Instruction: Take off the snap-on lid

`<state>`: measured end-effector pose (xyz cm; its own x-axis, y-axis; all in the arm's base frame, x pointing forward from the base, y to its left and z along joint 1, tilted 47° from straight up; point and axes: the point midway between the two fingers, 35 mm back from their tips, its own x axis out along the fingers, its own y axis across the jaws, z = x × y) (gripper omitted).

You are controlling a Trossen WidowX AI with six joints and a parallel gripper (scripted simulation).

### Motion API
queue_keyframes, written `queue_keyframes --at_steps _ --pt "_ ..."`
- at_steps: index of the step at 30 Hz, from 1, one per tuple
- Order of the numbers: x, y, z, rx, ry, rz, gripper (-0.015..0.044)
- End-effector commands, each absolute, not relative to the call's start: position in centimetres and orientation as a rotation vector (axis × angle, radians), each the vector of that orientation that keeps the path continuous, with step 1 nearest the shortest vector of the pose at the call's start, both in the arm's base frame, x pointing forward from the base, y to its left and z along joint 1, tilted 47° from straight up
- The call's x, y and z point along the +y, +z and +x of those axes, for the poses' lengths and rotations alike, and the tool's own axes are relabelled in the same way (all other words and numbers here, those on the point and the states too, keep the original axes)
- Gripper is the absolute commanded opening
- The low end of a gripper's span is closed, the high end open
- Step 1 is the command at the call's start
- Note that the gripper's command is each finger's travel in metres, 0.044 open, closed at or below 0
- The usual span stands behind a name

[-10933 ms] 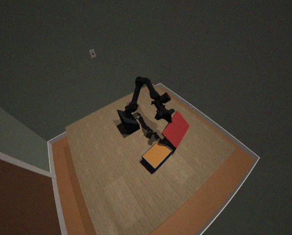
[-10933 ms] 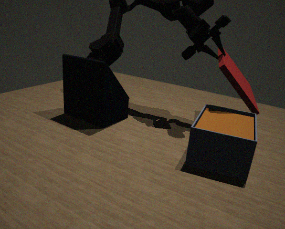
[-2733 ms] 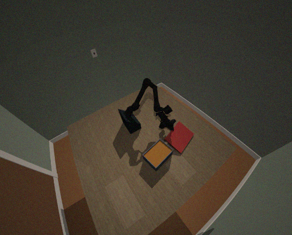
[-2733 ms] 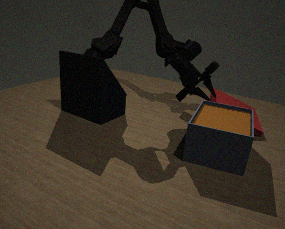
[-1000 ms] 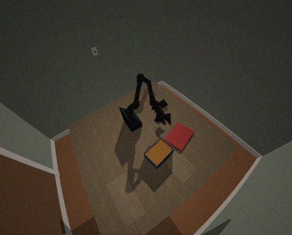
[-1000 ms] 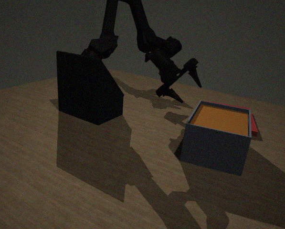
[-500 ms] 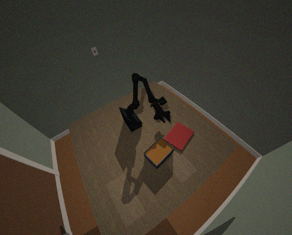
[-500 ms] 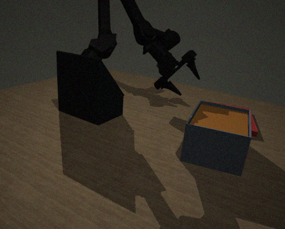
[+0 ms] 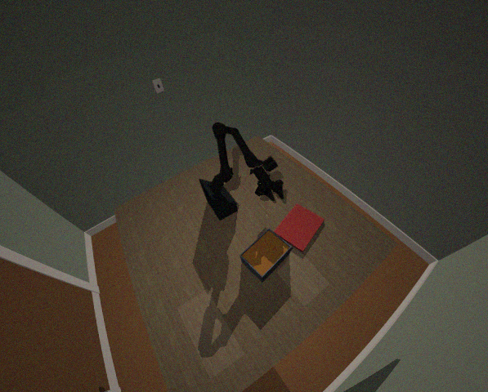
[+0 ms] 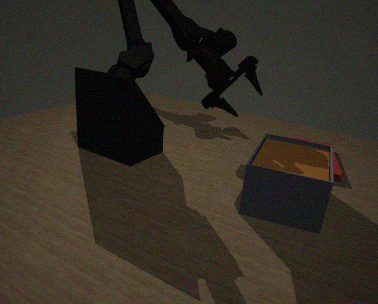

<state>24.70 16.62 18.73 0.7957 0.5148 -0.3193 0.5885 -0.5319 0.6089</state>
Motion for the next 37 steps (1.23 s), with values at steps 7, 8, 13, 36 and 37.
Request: queue_keyframes --at_steps 7,8,13,36,37 --pt "15.27 20.03 23.95 0.809 -0.12 2.243 0.044" --pt "15.35 19.91 24.0 0.809 -0.12 2.243 0.044" --pt "15.64 19.47 24.15 0.809 -0.12 2.243 0.044" --pt "15.64 19.47 24.15 0.809 -0.12 2.243 0.044" --pt "15.64 19.47 24.15 0.809 -0.12 2.243 0.044"
